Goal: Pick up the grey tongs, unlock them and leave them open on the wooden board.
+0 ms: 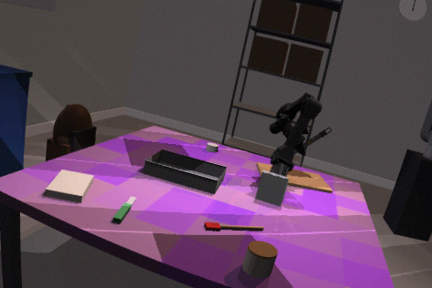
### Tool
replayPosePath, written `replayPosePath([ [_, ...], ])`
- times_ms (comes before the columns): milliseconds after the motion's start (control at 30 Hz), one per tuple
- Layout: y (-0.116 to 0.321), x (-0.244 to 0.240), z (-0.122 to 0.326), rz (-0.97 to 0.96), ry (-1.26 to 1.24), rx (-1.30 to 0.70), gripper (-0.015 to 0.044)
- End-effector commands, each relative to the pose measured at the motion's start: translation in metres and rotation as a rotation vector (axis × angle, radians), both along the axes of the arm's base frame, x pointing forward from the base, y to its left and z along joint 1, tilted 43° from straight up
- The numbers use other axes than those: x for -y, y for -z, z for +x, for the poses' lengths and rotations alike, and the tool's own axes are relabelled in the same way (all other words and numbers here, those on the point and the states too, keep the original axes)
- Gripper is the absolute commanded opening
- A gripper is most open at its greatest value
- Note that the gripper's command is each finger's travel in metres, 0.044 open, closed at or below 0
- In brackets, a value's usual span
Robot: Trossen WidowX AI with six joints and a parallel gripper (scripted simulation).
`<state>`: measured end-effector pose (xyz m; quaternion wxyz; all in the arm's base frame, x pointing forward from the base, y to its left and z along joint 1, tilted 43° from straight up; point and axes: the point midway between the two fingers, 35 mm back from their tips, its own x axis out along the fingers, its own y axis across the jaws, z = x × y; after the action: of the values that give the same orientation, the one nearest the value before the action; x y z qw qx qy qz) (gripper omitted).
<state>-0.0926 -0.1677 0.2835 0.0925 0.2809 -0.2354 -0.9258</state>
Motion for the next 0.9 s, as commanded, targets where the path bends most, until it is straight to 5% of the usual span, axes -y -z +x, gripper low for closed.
replayPosePath([
  [0,-0.008,0.004,0.004,-0.060,-0.018,-0.089,-0.0150],
  [867,-0.021,0.012,0.015,-0.175,-0.071,-0.203,-0.0150],
])
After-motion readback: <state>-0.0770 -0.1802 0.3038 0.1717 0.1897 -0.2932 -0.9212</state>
